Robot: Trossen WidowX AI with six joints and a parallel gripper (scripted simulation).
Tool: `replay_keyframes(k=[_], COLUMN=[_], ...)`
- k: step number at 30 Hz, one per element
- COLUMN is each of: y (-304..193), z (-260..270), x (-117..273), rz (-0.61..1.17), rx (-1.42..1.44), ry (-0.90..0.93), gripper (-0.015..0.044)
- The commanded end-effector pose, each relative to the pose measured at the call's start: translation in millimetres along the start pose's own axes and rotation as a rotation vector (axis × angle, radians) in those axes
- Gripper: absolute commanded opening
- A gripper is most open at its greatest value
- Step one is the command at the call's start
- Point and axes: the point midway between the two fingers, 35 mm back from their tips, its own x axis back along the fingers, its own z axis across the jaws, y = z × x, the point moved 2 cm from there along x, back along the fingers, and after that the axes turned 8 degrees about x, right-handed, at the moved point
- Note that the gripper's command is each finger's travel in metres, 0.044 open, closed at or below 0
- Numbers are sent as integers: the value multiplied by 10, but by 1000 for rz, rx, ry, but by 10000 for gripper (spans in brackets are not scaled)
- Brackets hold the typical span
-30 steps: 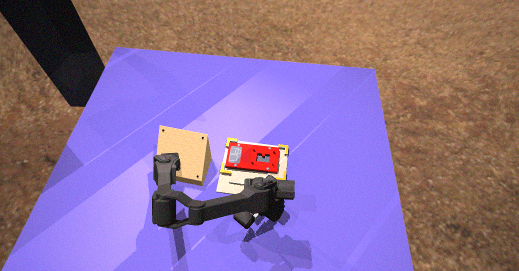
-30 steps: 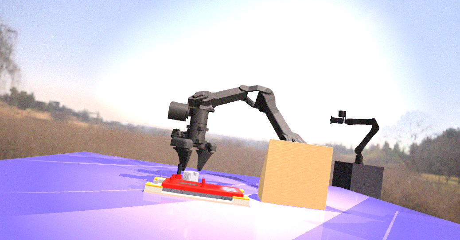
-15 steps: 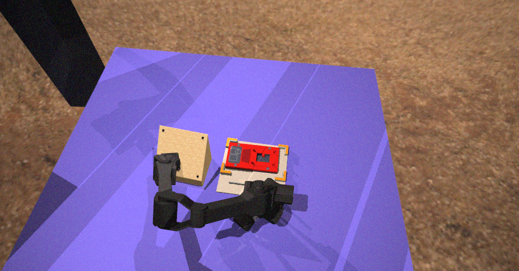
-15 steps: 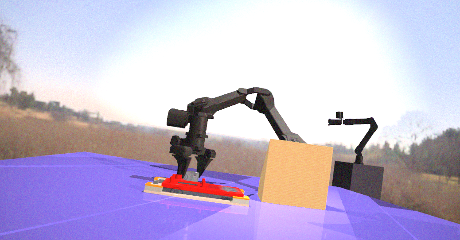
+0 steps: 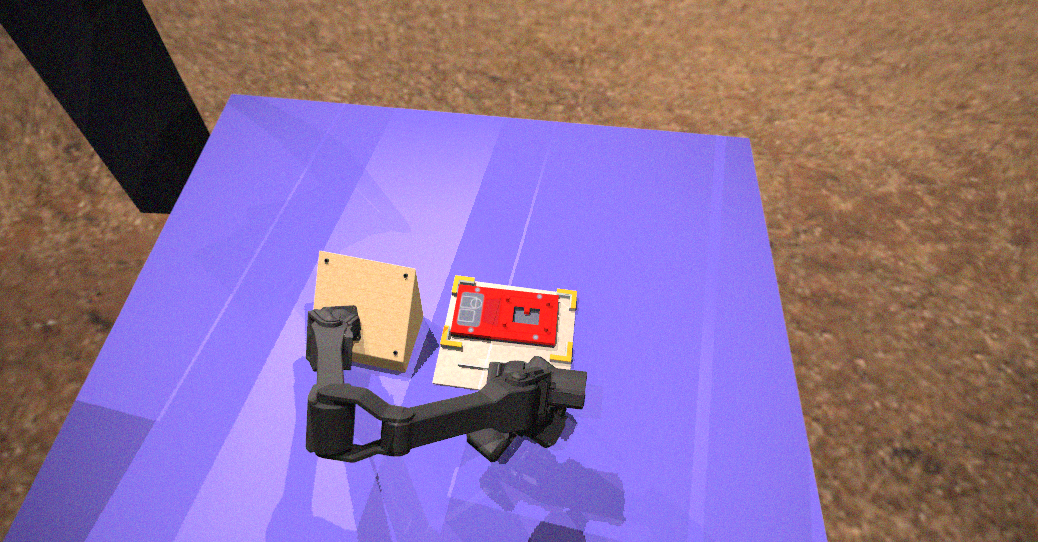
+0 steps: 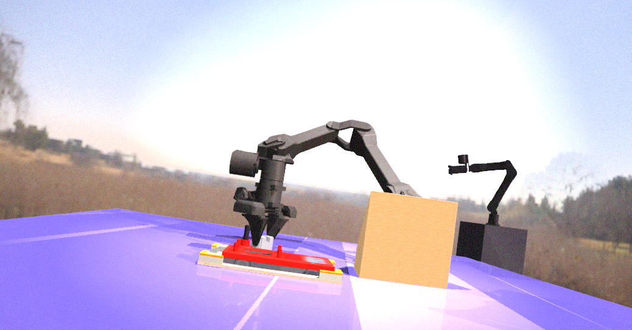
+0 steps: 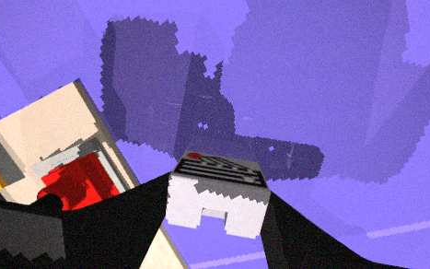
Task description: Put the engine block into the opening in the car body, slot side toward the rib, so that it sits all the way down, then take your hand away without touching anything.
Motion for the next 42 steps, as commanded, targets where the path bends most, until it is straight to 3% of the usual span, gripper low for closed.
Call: replay_keyframes(k=[1, 9, 42], y=[1, 27, 9], z=[-5, 19, 20], x=[-4, 159, 1190], rz=[-2, -1, 2], rx=[5, 5, 7], ry=[-5, 0, 2], gripper=[196, 0, 0])
